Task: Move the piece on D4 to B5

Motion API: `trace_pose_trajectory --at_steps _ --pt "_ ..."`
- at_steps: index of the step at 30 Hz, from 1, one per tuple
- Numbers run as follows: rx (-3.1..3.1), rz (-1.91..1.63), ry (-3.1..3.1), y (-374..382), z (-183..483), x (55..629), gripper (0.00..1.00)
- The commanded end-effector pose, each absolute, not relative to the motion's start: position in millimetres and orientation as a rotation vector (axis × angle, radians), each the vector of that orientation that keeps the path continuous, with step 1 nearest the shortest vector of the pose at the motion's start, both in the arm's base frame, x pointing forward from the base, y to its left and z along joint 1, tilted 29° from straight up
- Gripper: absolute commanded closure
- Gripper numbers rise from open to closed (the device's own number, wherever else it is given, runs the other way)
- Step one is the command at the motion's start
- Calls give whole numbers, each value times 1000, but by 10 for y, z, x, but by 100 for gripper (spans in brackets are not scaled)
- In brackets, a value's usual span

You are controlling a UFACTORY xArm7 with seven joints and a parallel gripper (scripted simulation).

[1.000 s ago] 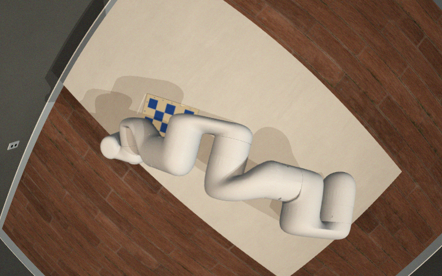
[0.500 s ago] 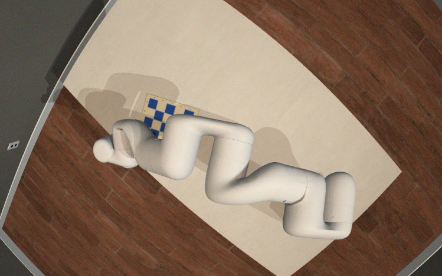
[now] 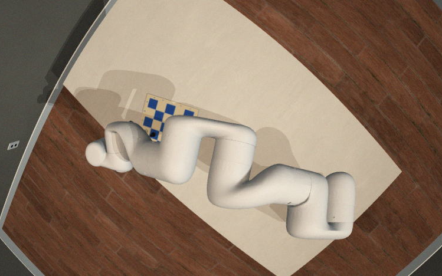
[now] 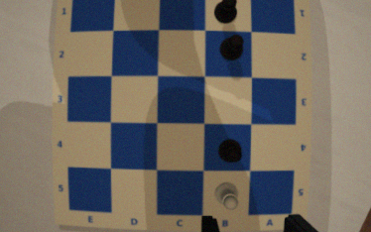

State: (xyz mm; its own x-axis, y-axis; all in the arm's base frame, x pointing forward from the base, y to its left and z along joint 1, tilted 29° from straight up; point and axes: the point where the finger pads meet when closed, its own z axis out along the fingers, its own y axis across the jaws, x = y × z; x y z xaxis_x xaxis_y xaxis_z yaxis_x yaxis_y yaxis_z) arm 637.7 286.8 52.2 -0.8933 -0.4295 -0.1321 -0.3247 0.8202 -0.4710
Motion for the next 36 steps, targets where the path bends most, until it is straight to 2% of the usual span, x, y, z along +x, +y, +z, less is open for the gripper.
trace_pose_trajectory --at_steps 1,25,36 --pt "-584 -653 2769 2887 545 6378 0" --pt "-584 -653 2769 2892 558 6374 0" --pt "-584 -653 2769 3034 888 6255 0"
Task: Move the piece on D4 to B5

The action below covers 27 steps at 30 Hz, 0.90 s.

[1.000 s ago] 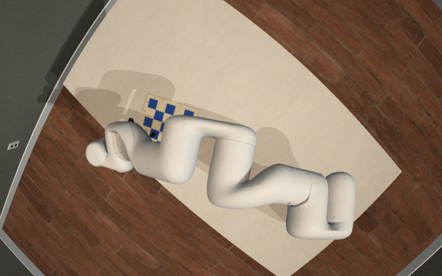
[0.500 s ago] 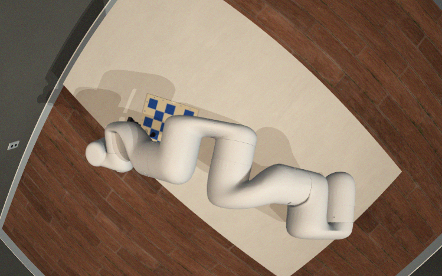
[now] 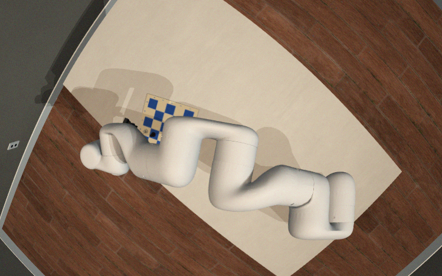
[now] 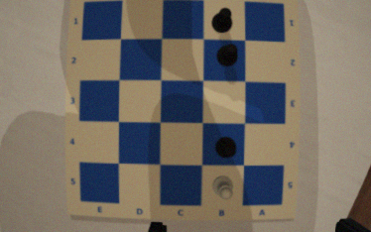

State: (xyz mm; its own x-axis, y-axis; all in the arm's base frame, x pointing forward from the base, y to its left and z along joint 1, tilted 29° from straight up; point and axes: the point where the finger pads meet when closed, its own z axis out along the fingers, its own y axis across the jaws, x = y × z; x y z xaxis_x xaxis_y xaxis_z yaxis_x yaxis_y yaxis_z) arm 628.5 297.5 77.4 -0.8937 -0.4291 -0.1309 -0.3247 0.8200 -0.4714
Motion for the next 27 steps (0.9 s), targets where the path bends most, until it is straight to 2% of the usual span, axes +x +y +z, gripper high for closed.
trace_pose_trajectory --at_steps 1,12,27 --pt "-584 -653 2769 3051 928 6241 0" --pt "-584 -653 2769 3159 1179 6151 0" --pt "-584 -653 2769 3168 1200 6143 0"
